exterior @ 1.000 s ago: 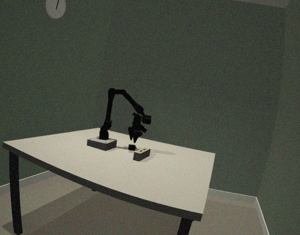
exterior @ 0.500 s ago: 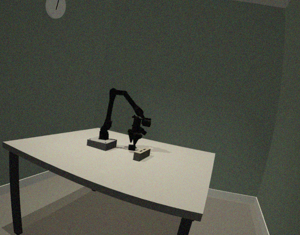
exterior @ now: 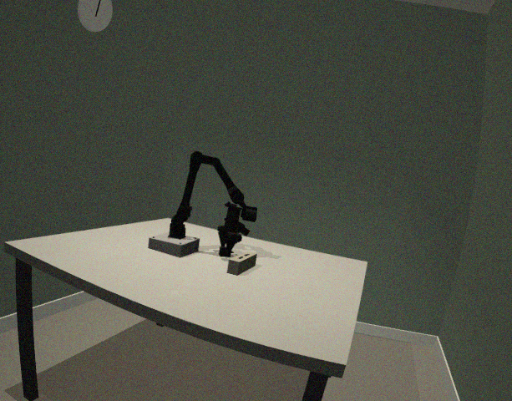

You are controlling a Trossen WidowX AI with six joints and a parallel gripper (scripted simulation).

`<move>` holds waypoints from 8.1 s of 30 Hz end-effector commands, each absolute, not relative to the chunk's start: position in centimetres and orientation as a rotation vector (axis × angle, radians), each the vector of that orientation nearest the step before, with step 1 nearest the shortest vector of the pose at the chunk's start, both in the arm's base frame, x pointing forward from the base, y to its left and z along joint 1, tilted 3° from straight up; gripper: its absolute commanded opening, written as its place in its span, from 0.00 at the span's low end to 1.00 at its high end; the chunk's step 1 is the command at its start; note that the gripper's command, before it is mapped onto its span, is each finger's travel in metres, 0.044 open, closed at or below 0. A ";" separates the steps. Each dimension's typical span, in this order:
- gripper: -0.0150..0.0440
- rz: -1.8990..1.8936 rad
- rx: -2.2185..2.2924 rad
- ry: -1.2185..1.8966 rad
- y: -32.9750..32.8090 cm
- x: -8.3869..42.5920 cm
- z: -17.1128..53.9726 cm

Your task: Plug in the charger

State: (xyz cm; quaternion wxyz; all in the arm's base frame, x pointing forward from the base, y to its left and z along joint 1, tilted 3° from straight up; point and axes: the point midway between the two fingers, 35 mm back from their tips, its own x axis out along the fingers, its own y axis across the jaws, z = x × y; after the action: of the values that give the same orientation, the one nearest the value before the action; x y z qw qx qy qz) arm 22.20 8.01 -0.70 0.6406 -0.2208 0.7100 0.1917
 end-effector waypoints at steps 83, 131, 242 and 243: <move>0.25 0.122 -0.180 1.665 1.9 22.9 0.9; 0.25 -0.116 0.060 1.664 -2.9 25.3 -0.8; 0.25 -0.136 0.079 1.660 -3.7 28.5 -1.0; 0.25 -0.136 0.079 1.660 -3.7 28.5 -1.0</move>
State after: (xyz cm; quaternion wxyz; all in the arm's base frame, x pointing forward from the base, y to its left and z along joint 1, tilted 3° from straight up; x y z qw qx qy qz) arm 28.39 -3.64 -1.04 0.6714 0.0365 0.7378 -0.0593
